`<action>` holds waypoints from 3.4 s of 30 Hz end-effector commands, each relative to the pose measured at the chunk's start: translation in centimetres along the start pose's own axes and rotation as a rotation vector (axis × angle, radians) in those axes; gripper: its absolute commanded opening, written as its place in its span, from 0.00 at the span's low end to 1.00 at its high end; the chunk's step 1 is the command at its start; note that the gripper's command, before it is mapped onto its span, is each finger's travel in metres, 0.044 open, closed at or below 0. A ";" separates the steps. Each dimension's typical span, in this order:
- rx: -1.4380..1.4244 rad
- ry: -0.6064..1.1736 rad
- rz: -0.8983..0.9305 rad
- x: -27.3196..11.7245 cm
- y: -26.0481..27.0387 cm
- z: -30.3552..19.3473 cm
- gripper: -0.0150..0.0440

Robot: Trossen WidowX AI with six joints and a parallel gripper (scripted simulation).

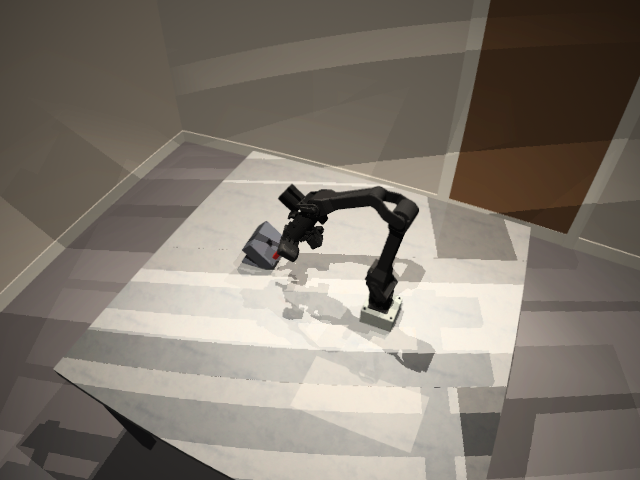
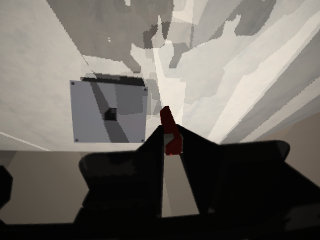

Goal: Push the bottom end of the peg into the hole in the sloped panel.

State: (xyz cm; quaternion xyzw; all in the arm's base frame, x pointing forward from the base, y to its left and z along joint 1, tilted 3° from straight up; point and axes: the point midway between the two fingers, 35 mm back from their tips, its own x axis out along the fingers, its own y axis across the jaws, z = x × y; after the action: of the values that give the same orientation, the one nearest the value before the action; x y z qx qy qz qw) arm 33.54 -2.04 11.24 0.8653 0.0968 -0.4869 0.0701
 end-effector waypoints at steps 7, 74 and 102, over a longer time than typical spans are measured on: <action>0.028 0.041 0.020 -0.4 1.3 0.2 0.25; 0.142 0.202 0.142 1.5 7.6 0.3 0.25; 0.145 0.223 0.146 4.3 8.2 -0.1 0.25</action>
State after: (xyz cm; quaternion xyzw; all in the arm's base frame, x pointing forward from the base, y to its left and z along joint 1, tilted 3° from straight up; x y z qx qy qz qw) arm 37.34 -9.43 7.84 0.9203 0.0090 -0.3897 0.0312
